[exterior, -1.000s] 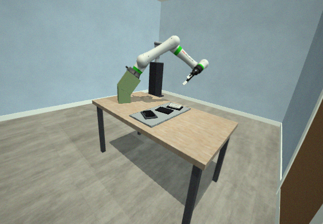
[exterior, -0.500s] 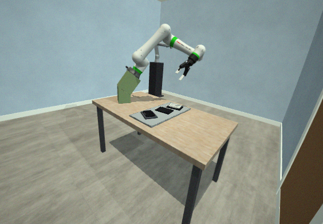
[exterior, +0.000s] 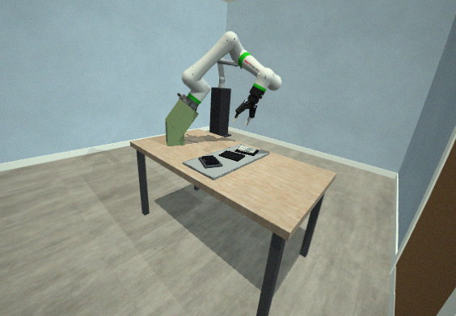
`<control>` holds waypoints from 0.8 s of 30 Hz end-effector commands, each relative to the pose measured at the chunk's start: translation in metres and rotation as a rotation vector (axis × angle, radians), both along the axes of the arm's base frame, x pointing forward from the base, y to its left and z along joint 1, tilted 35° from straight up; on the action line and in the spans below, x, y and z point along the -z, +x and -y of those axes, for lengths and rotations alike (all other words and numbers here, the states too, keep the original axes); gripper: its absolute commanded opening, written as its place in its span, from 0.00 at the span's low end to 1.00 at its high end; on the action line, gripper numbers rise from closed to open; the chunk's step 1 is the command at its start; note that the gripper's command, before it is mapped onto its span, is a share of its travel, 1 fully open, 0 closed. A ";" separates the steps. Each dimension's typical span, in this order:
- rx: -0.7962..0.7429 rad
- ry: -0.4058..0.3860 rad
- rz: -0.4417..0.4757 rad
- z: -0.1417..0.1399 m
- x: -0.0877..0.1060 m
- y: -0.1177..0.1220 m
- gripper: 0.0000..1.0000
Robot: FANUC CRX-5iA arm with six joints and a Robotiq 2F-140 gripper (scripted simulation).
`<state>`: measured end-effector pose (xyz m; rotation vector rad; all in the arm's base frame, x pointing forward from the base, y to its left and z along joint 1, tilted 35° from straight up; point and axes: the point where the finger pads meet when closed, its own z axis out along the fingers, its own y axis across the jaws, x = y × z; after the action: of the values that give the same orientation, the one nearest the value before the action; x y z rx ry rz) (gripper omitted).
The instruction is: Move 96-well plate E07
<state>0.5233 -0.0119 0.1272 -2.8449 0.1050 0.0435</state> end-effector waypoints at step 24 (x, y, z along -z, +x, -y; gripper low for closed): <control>0.417 0.293 0.146 0.093 0.273 0.001 1.00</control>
<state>0.5241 -0.0954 -0.1248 -2.5034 0.5618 -0.1822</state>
